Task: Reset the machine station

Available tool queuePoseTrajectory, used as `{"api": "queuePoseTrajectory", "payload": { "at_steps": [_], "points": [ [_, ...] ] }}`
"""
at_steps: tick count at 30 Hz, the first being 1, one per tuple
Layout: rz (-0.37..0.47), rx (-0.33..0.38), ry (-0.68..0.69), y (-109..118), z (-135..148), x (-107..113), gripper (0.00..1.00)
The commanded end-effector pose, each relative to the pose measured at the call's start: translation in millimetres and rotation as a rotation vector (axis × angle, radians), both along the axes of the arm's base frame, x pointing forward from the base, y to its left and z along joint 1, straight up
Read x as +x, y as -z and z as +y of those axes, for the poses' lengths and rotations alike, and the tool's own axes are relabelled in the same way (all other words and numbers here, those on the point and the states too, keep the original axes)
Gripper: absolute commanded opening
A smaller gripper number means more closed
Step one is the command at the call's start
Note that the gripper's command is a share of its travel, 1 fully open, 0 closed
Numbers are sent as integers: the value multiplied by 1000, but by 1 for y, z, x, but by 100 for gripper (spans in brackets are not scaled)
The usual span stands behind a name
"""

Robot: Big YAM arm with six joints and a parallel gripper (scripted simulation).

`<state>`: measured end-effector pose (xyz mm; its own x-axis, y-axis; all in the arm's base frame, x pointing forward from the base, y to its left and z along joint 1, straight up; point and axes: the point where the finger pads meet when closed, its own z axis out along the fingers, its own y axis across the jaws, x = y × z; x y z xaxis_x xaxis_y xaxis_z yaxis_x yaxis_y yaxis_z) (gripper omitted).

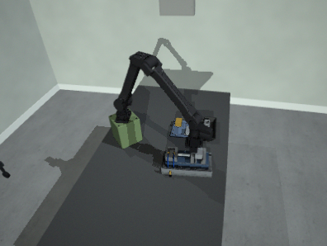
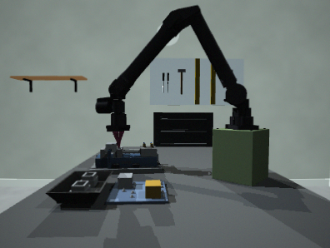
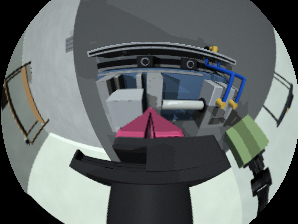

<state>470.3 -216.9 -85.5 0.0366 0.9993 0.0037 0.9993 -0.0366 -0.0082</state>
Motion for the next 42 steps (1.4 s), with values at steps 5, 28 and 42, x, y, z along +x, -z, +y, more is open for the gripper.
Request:
{"api": "queuePoseTrajectory", "payload": {
  "at_steps": [5,28,42],
  "points": [
    [-24,-8,-5,-17,-6,1,0],
    [-54,-22,-7,-66,-12,16,0],
    [-59,-25,-8,-103,-13,18,0]
  ]
}}
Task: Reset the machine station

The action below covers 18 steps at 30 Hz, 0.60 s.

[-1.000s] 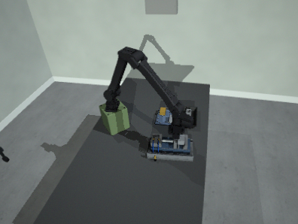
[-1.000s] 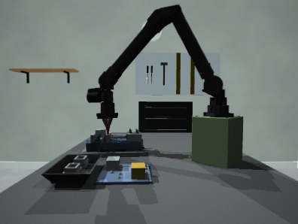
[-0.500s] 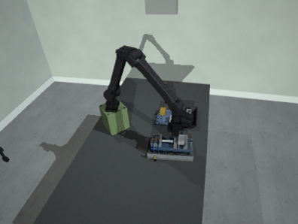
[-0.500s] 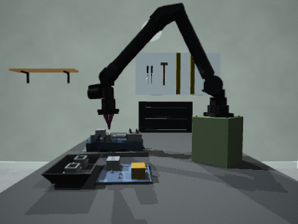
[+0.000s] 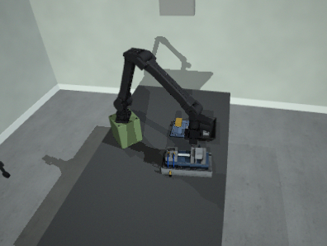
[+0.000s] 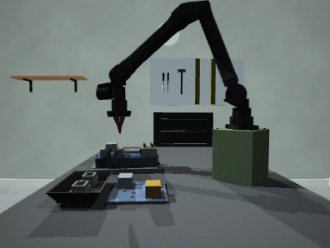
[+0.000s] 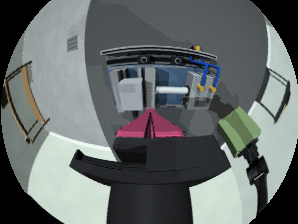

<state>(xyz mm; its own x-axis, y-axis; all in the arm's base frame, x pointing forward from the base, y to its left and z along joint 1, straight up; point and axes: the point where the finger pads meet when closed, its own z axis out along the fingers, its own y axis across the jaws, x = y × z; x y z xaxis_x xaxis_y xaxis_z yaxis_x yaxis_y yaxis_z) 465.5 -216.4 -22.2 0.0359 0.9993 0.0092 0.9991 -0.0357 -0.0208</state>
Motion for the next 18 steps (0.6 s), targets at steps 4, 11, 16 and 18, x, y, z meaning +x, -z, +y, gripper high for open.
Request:
{"api": "queuePoseTrajectory", "payload": {
  "at_steps": [4,11,16,18],
  "points": [
    [-73,-31,-7,-46,-13,22,0],
    [-70,-30,-7,-46,-12,20,0],
    [-64,-27,-7,-42,-11,17,0],
    [-63,-26,-7,-41,-10,16,0]
  ]
}}
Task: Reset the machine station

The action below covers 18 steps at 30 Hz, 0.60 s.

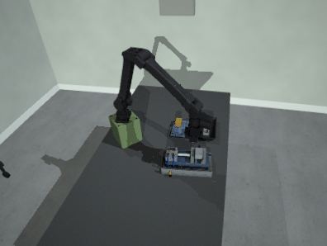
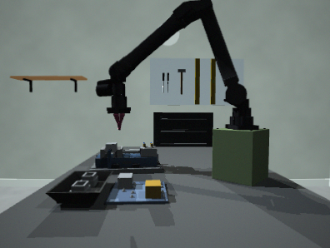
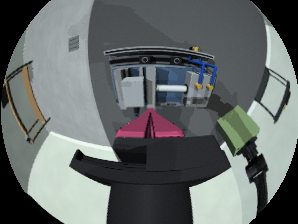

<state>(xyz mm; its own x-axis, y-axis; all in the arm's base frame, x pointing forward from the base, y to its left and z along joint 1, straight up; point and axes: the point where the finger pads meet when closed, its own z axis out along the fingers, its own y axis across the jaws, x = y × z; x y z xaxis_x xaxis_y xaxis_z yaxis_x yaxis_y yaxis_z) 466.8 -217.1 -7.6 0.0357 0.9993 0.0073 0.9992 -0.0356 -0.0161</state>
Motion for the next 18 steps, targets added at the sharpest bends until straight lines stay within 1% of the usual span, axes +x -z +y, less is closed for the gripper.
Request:
{"api": "queuePoseTrajectory", "payload": {
  "at_steps": [1,18],
  "points": [
    [-58,-24,-7,-26,-9,14,0],
    [-55,-23,-7,-25,-9,13,0]
  ]
}}
